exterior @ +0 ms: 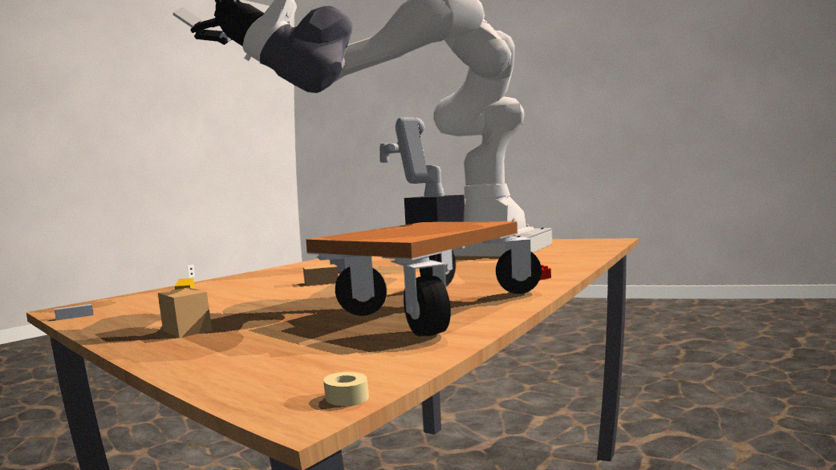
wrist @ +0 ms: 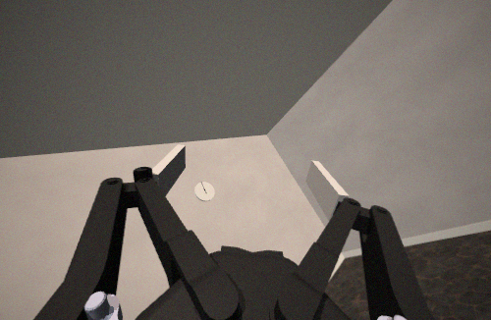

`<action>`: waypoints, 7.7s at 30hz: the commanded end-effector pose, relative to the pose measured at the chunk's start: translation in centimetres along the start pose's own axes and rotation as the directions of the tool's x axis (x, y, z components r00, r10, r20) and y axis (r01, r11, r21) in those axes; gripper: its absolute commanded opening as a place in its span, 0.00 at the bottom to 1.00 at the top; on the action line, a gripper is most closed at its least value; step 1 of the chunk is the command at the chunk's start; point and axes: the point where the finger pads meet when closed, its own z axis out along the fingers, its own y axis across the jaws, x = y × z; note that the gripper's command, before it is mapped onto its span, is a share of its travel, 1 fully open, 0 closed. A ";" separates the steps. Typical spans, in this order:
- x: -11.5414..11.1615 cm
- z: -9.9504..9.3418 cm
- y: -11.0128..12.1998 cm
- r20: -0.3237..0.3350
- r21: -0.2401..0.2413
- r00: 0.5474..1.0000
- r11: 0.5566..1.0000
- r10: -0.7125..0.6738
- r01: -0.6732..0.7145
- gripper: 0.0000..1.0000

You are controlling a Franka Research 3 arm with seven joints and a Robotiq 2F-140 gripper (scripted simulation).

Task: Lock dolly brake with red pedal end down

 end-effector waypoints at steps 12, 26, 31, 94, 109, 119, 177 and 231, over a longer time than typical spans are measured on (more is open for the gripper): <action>0.0 0.0 0.0 0.000 0.000 1.000 1.000 0.000 0.000 1.00; 2.5 0.1 3.5 0.017 -0.169 0.999 0.985 0.031 -0.028 0.00; 4.4 -3.4 10.7 0.108 -0.479 0.989 0.877 0.105 -0.041 0.00; 12.6 -64.7 12.5 0.657 -0.429 0.005 0.369 0.753 0.825 0.00; 12.8 -64.4 12.5 0.756 -0.215 -0.243 0.581 0.608 0.785 0.00; 12.8 -64.2 12.9 0.782 -0.015 -0.453 0.740 0.428 0.673 0.00; 10.3 -67.3 14.6 -0.061 0.746 -0.595 0.359 -0.801 -0.560 0.00; 6.3 -71.5 18.4 -0.655 0.432 -0.006 -0.368 -0.756 -0.823 0.00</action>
